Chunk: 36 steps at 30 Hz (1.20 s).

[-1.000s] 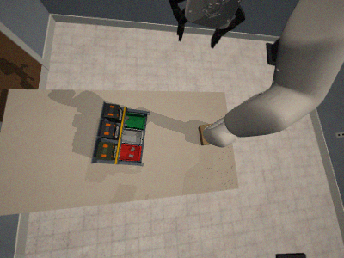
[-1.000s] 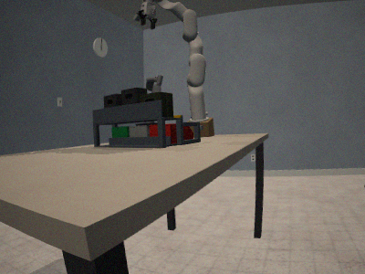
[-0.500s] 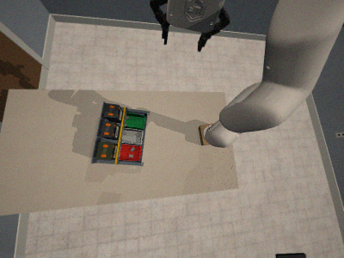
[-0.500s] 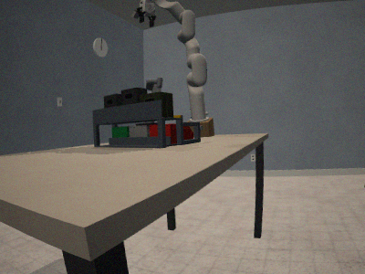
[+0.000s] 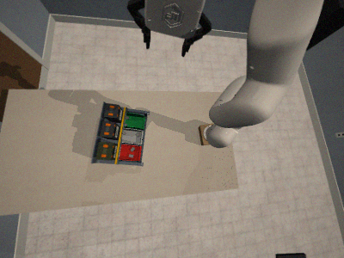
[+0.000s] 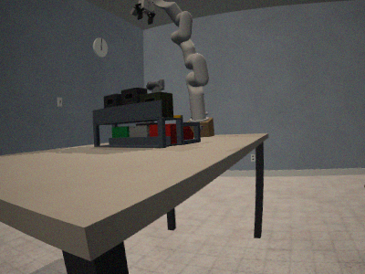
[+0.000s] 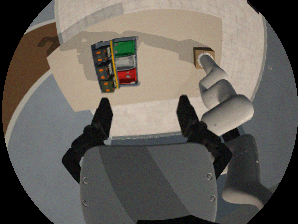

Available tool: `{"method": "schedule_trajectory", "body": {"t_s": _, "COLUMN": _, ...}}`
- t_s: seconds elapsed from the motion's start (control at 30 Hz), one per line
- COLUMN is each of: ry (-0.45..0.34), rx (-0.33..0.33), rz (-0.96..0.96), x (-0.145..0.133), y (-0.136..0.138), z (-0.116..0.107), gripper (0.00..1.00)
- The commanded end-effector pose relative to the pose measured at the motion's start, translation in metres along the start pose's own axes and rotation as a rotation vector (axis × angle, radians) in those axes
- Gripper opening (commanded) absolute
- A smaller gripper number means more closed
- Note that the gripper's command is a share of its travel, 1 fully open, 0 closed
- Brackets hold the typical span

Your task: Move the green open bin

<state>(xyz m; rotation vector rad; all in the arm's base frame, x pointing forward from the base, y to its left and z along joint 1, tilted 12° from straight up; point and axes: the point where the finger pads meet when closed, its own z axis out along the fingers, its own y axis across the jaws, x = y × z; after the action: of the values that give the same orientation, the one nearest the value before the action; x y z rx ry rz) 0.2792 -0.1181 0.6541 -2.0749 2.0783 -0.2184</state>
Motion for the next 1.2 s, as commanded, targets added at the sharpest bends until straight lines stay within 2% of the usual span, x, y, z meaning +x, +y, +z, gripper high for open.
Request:
{"method": "schedule_trajectory", "body": {"t_s": 0.0, "ry": -0.001, "rx": -0.005, "rz": 0.0, "x": -0.005, "y": -0.009, "z": -0.001, "gripper": 1.0}}
{"method": "schedule_trajectory", "body": {"t_s": 0.13, "ry": -0.01, "rx": -0.034, "rz": 0.0, "x": -0.024, "y": -0.044, "z": 0.0, "gripper": 1.0}}
{"method": "schedule_trajectory", "body": {"t_s": 0.53, "ry": -0.01, "rx": -0.034, "rz": 0.0, "x": -0.024, "y": -0.044, "z": 0.0, "gripper": 1.0}}
{"method": "schedule_trajectory", "body": {"t_s": 0.57, "ry": 0.009, "rx": 0.061, "rz": 0.0, "x": -0.029, "y": -0.052, "z": 0.0, "gripper": 1.0}}
{"method": "schedule_trajectory", "body": {"t_s": 0.7, "ry": -0.01, "rx": -0.034, "rz": 0.0, "x": -0.05, "y": -0.091, "z": 0.0, "gripper": 1.0}}
{"method": "schedule_trajectory", "body": {"t_s": 1.1, "ry": -0.01, "rx": -0.034, "rz": 0.0, "x": -0.05, "y": -0.091, "z": 0.0, "gripper": 1.0}}
{"method": "schedule_trajectory", "body": {"t_s": 1.13, "ry": 0.011, "rx": 0.142, "rz": 0.0, "x": -0.051, "y": -0.094, "z": 0.0, "gripper": 1.0}}
{"method": "schedule_trajectory", "body": {"t_s": 1.17, "ry": 0.006, "rx": 0.098, "rz": 0.0, "x": -0.053, "y": -0.098, "z": 0.0, "gripper": 1.0}}
